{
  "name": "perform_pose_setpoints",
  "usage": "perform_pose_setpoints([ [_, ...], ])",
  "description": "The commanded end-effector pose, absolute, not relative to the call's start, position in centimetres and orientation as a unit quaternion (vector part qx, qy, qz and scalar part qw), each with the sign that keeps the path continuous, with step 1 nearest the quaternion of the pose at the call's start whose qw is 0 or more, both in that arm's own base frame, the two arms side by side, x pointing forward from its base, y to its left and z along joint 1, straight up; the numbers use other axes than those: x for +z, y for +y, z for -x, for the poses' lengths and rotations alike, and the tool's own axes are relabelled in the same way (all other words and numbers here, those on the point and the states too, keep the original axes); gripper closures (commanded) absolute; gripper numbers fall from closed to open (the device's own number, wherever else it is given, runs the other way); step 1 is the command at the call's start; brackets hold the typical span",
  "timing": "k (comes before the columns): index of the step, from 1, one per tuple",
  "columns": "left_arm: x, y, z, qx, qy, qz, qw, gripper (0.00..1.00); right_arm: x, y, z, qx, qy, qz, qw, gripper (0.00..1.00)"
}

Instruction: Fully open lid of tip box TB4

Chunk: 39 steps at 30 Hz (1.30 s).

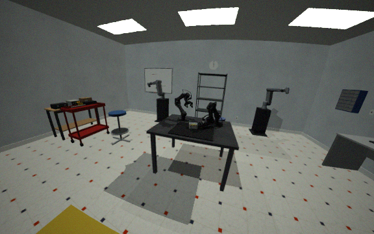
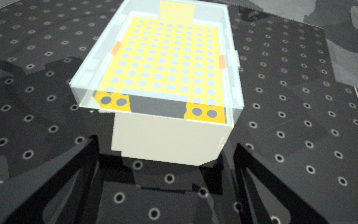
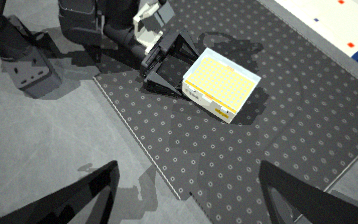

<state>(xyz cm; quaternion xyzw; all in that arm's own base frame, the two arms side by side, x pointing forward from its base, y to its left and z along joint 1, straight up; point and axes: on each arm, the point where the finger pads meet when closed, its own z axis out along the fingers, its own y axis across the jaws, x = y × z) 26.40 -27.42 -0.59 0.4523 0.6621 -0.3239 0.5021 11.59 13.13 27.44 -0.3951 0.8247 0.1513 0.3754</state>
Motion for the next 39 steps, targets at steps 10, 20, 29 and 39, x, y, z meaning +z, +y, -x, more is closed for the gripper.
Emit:
perform_pose_setpoints([
  [10,1.0,-25.8,-25.7,-0.324,0.653,-0.455,0.511,0.0,28.4,13.0,-11.3,0.158,0.819,0.395,0.385,0.0],
  [20,1.6,-23.4,-24.6,-0.324,0.654,-0.457,0.509,0.0,28.4,13.0,-11.3,0.158,0.819,0.395,0.385,0.0],
  [29,1.3,-22.6,-24.4,-0.324,0.657,-0.456,0.506,0.0,28.4,13.0,-11.3,0.158,0.819,0.395,0.385,0.0],
  [39,0.2,-24.2,-25.5,-0.364,0.646,-0.472,0.477,0.0,28.4,13.0,-11.3,0.158,0.819,0.395,0.385,0.0],
])
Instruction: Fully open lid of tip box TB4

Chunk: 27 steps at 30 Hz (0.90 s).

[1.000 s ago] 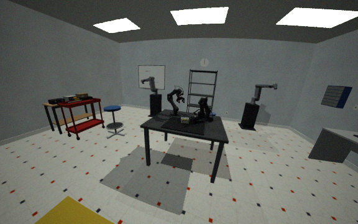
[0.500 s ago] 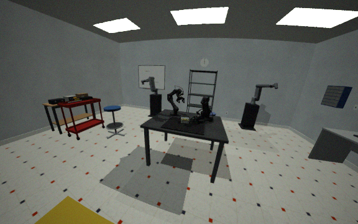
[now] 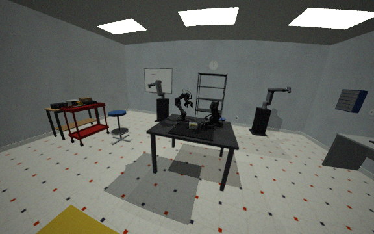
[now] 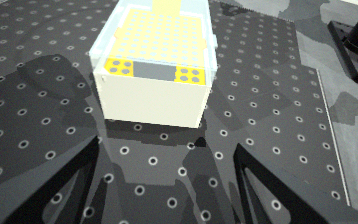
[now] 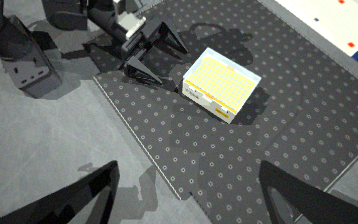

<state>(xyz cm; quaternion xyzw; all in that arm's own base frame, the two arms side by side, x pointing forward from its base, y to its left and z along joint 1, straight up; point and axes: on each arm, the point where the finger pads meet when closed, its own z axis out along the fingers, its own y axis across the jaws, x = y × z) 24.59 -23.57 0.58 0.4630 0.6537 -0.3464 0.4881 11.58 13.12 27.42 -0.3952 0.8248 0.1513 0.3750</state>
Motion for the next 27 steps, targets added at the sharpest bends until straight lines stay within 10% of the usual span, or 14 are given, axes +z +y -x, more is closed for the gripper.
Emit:
perform_pose_setpoints([
  [1,0.2,-24.4,-25.8,-0.365,0.644,-0.473,0.478,0.0,28.4,13.0,-11.3,0.158,0.819,0.395,0.385,0.0],
  [27,-0.1,-27.1,-27.6,-0.364,0.633,-0.474,0.492,0.0,28.4,13.0,-11.3,0.158,0.819,0.395,0.385,0.0],
])
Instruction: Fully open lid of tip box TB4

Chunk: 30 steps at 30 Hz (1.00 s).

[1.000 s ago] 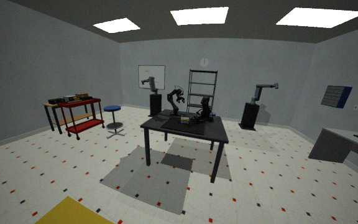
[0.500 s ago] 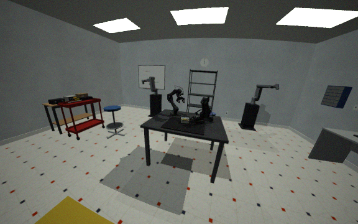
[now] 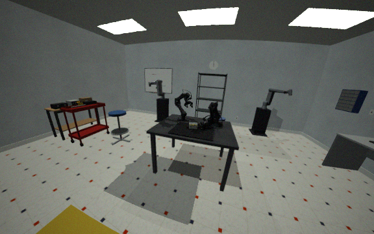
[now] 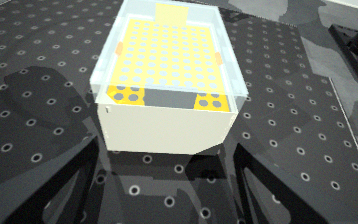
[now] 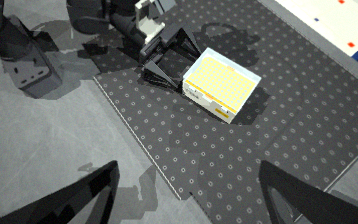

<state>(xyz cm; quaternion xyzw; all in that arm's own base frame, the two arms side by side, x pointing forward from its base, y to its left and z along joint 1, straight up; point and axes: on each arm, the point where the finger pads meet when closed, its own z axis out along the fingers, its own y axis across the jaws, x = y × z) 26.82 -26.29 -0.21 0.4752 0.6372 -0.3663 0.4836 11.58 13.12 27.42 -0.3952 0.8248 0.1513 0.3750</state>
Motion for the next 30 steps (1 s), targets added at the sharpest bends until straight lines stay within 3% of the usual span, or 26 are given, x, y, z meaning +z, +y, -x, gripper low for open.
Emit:
perform_pose_setpoints([
  [1,-0.1,-27.2,-27.7,-0.364,0.633,-0.474,0.492,0.0,28.4,13.0,-11.3,0.158,0.819,0.395,0.385,0.0],
  [24,-0.6,-28.9,-28.1,-0.364,0.633,-0.475,0.491,0.0,28.4,13.0,-11.3,0.158,0.819,0.395,0.385,0.0],
  [30,-0.5,-28.6,-27.9,-0.364,0.633,-0.476,0.491,0.09,28.4,13.0,-11.3,0.158,0.819,0.395,0.385,0.0],
])
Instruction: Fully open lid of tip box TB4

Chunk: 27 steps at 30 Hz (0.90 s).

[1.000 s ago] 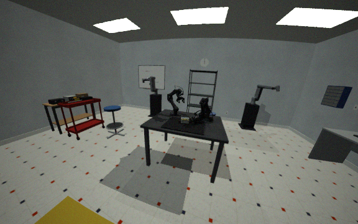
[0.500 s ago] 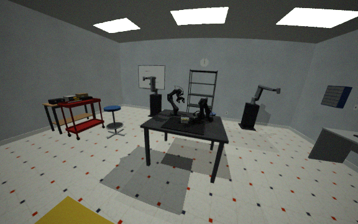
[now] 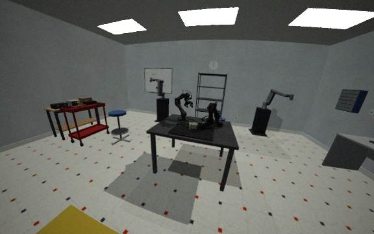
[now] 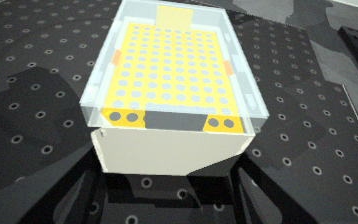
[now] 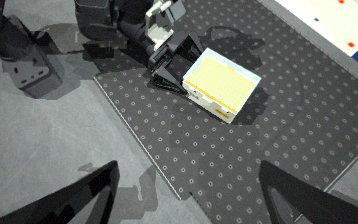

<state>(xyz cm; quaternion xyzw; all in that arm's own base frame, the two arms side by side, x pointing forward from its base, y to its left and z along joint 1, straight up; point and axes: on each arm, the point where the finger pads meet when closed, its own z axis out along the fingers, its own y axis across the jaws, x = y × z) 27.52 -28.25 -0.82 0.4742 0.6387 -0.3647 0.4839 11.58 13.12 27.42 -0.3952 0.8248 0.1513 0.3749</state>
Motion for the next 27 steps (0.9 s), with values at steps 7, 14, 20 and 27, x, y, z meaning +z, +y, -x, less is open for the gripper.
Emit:
perform_pose_setpoints([
  [7,-0.6,-28.5,-27.8,-0.365,0.632,-0.475,0.491,0.16,28.4,13.0,-11.3,0.158,0.819,0.395,0.385,0.0],
  [14,-0.6,-28.5,-27.7,-0.364,0.631,-0.476,0.492,0.4,28.4,13.0,-11.3,0.158,0.819,0.395,0.385,0.0],
  [20,-0.5,-28.5,-27.8,-0.364,0.633,-0.476,0.491,0.17,29.7,14.1,-12.6,0.16,0.807,0.387,0.417,0.45],
  [27,-0.5,-28.5,-27.8,-0.364,0.633,-0.476,0.491,0.17,32.0,18.9,-19.1,0.157,0.783,0.32,0.509,0.57],
])
